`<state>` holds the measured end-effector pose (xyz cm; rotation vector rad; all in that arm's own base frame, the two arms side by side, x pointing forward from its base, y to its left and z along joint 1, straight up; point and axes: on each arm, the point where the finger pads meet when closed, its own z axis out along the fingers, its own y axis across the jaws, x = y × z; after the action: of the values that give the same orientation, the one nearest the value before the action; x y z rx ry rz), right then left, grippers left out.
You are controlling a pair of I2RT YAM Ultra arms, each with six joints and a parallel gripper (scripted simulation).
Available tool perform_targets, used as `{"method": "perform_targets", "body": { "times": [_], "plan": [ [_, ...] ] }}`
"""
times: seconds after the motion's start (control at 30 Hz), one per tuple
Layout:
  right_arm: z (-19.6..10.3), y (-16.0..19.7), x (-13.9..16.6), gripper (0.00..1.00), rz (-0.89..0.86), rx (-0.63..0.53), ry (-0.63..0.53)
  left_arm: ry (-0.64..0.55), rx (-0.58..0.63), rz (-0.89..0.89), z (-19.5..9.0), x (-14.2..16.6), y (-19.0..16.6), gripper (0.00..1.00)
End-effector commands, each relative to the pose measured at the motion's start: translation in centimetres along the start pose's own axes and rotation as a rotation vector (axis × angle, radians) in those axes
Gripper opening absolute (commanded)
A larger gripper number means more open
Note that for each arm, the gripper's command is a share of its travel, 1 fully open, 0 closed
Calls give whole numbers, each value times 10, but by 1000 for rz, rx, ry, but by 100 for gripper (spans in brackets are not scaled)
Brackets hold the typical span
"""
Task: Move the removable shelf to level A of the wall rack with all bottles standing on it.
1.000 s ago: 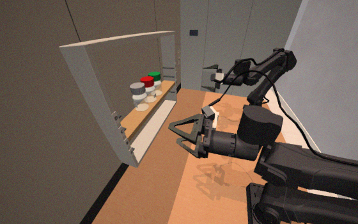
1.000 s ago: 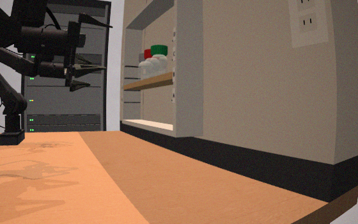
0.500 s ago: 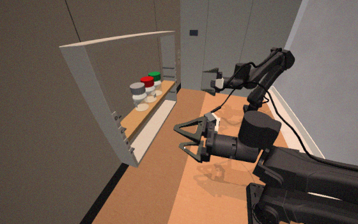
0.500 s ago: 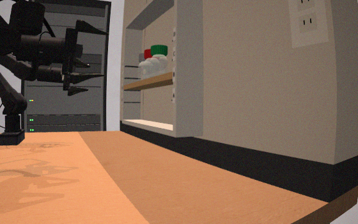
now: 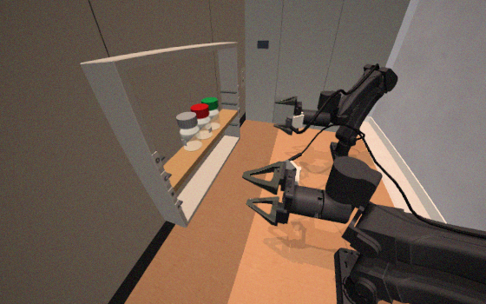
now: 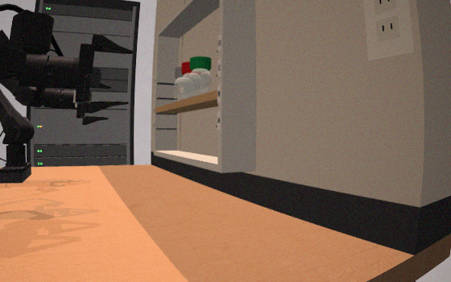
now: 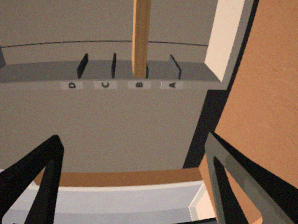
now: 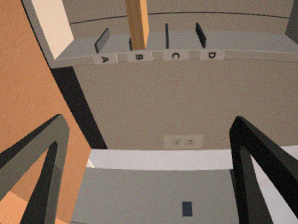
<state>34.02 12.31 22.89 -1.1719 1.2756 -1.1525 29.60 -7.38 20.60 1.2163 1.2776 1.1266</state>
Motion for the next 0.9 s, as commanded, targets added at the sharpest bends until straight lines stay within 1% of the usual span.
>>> {"method": "perform_targets", "body": {
  "times": [0.0,0.13,0.87],
  "plan": [
    [-1,-2,-2,100,-32,31,12,13,-65,21,-6,1,13,100],
    [-2,3,-6,100,-71,32,12,14,-65,60,-8,-1,8,100],
    [-2,3,-6,100,-71,32,12,14,-65,60,-8,-1,8,100]
  ]
}}
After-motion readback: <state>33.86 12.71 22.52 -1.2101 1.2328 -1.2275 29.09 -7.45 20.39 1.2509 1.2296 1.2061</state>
